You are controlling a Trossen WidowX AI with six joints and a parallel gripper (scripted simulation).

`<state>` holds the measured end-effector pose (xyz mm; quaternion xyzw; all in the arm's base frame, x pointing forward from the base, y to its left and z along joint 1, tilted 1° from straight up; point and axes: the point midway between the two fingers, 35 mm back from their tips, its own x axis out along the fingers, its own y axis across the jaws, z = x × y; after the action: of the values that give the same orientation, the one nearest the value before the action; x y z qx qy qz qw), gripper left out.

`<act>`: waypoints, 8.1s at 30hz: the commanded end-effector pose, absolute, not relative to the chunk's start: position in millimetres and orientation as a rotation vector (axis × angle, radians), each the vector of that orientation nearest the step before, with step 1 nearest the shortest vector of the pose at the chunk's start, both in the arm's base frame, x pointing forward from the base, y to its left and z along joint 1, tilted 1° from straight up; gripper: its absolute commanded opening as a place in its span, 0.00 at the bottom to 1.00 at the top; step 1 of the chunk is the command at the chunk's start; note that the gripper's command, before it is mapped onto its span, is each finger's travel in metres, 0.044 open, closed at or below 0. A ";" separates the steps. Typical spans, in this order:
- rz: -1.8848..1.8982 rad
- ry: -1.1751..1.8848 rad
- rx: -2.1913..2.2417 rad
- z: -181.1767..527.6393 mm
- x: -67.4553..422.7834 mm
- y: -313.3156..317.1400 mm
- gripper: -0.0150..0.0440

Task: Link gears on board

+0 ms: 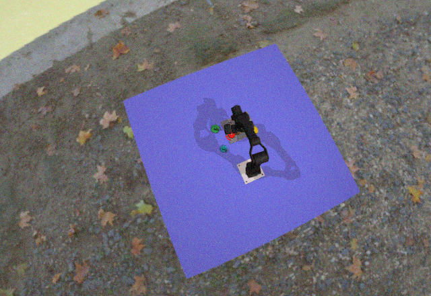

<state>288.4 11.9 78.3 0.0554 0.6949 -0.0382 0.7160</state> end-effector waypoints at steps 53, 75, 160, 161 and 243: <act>0.064 1.530 -0.009 83.9 355.5 151.5 1.00; 0.064 1.530 -0.009 73.6 355.7 151.9 0.56; 0.075 1.484 0.006 215.4 347.3 139.8 0.25; 0.074 1.484 0.006 214.4 347.8 137.8 0.25; 0.052 1.532 -0.021 124.5 326.3 -19.2 0.25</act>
<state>327.4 -17.1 123.9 -0.0092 0.6971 0.0197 0.7166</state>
